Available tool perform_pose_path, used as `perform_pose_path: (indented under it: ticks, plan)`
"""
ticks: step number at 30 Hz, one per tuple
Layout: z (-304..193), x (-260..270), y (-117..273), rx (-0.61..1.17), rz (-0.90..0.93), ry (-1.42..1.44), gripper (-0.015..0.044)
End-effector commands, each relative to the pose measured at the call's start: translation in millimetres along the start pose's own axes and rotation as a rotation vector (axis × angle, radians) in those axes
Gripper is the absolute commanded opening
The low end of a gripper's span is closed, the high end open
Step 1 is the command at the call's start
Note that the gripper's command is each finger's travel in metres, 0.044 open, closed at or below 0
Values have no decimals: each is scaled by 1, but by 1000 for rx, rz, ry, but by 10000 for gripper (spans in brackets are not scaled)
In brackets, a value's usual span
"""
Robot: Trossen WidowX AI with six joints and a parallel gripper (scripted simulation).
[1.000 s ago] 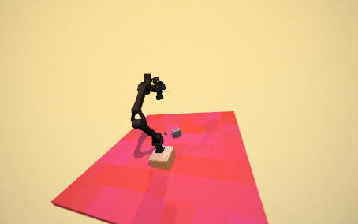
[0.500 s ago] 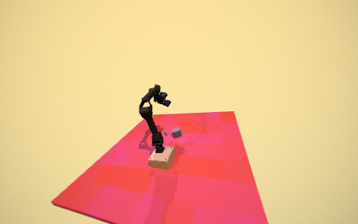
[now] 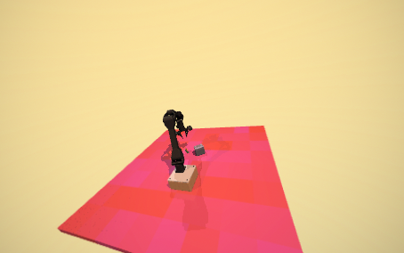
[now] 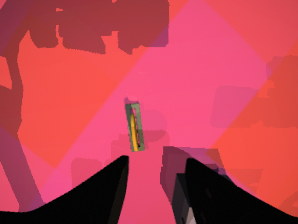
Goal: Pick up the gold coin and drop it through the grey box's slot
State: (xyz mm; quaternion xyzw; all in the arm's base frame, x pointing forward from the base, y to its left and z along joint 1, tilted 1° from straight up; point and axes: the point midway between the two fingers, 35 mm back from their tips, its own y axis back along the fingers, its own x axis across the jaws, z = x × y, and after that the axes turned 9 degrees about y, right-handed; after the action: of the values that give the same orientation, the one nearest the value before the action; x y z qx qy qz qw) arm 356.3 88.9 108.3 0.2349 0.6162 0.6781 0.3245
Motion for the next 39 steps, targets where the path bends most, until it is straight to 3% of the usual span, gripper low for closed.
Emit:
perform_pose_path:
  ticks: [1, 8, 12, 39]
  plan:
    - [-7, 16, -28, 78, 73, 154, 161]
    - [-12, 18, -31, 79, 74, 154, 161]
    - [-15, 20, -63, 79, 74, 154, 161]
    - [-19, 23, -98, 79, 74, 154, 161]
